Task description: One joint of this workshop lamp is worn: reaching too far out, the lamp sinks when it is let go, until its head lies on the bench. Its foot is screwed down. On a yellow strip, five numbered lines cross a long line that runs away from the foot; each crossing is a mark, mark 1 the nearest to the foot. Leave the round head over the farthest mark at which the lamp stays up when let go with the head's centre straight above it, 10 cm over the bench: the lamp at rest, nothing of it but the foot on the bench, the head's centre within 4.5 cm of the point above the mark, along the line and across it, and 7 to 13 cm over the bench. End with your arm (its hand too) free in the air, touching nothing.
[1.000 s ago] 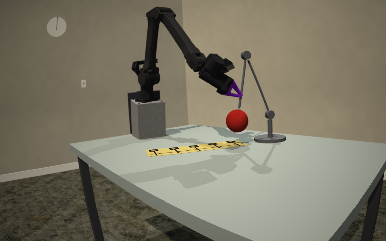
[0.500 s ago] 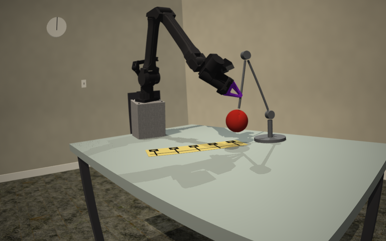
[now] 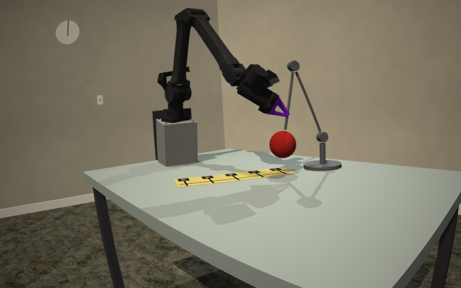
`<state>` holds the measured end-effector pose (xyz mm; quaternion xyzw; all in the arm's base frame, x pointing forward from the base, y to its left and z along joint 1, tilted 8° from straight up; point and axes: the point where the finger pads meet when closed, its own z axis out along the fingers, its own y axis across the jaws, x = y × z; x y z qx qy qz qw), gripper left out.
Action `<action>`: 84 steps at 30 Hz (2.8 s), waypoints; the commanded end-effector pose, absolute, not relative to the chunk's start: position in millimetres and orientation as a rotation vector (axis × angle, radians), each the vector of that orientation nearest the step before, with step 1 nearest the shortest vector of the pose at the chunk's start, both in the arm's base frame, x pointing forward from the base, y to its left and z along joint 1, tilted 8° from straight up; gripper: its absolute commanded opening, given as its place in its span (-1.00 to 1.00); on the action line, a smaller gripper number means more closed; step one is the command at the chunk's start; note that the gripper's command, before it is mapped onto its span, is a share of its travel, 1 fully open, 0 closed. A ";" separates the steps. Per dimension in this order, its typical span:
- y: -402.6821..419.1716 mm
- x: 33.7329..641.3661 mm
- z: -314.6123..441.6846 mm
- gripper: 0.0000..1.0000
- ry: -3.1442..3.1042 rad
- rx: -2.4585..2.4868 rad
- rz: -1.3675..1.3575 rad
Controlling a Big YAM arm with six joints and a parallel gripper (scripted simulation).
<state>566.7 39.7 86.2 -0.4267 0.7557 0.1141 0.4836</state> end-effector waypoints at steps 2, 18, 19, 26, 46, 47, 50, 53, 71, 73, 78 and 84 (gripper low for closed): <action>41.1 544.2 16.3 -1.00 1.927 -1.095 0.320; 37.9 544.8 15.3 -1.00 1.922 -1.093 0.322; 37.6 544.9 15.1 -1.00 1.922 -1.093 0.322; 36.7 543.1 8.7 1.00 1.928 -1.099 0.323; 39.6 560.5 73.0 1.00 1.849 -1.047 0.301; 39.7 559.5 70.6 1.00 1.853 -1.048 0.303; 40.1 556.2 63.7 1.00 1.863 -1.051 0.310; 40.5 553.0 56.7 1.00 1.873 -1.055 0.317; 40.5 552.7 65.8 1.00 1.861 -1.053 0.308; 40.5 552.8 66.8 1.00 1.860 -1.052 0.307; 40.5 552.8 66.8 1.00 1.860 -1.052 0.307; 40.5 552.8 66.8 1.00 1.860 -1.052 0.306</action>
